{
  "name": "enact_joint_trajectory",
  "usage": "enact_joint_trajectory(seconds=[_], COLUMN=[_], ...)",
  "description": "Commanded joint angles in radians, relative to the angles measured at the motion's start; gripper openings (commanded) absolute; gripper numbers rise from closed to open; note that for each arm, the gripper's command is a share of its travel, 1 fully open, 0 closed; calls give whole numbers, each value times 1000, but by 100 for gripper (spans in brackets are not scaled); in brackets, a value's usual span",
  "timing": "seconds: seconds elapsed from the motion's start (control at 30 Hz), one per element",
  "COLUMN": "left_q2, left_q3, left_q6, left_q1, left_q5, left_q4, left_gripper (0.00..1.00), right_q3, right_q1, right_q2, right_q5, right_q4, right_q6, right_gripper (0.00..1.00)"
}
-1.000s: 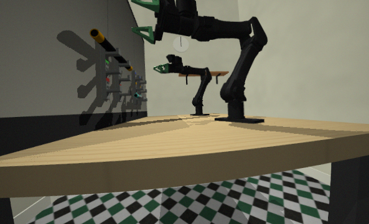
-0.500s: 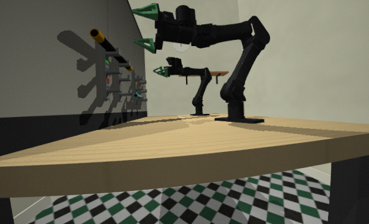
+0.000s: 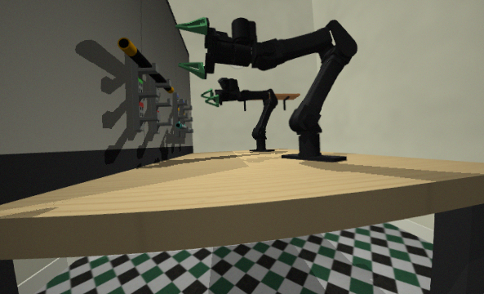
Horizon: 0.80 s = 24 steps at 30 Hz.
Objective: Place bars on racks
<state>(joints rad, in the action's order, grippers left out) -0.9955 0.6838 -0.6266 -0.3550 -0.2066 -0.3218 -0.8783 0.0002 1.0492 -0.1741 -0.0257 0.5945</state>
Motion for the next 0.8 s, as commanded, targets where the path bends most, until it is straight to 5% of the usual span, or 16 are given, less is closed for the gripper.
enact_joint_trajectory(seconds=[0.0, 0.77], left_q2=[22, -15], left_q3=[-21, -113], left_q6=[-72, -369], left_q1=[-26, -166], left_q5=[-21, -86], left_q4=[-53, -182], left_gripper=[100, 100], right_q3=[27, 138], right_q1=[-3, 6], right_q2=[-33, -29], right_q5=[-31, -139], right_q4=[-27, -145], right_q6=[68, 351], right_gripper=[100, 100])
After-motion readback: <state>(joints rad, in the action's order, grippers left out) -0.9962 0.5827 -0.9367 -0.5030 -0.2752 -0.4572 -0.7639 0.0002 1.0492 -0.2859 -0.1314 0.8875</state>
